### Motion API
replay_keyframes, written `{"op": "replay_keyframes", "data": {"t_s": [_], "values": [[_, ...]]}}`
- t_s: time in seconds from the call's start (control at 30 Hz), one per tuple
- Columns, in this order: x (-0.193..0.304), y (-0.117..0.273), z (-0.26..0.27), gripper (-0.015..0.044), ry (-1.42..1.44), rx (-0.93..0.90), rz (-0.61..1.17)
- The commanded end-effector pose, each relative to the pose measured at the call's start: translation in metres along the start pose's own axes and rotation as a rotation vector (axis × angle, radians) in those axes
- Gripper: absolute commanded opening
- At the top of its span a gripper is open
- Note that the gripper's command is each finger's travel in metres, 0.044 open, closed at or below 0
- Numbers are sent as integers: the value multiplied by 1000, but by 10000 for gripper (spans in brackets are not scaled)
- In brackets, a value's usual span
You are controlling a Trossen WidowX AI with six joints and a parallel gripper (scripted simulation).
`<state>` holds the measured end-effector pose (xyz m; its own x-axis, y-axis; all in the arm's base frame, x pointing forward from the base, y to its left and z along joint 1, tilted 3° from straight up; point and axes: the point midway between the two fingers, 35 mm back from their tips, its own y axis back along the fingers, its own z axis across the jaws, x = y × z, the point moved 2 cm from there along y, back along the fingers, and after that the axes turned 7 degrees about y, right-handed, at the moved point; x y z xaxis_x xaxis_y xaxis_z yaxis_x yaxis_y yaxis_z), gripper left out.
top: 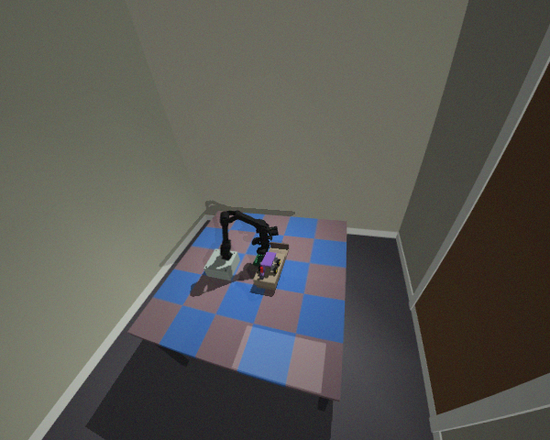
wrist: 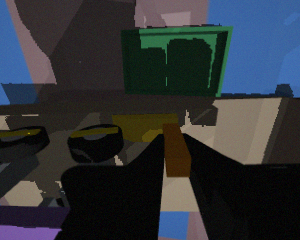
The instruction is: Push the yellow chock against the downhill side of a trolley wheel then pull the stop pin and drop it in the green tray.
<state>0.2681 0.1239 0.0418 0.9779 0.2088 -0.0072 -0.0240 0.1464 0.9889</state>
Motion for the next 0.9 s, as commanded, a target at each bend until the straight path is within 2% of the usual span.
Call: {"op": "replay_keyframes", "data": {"t_s": [0.0, 0.3, 0.53, 0.67, 0.87], "values": [[0, 1, 6, 0, 1, -7, 4], [0, 0, 0, 0, 1, 1, 1], [0, 0, 0, 184, 1, 1, 1], [0, 1, 0, 190, 1, 1, 1], [-2, 23, 0, 190, 1, -6, 4]]}}
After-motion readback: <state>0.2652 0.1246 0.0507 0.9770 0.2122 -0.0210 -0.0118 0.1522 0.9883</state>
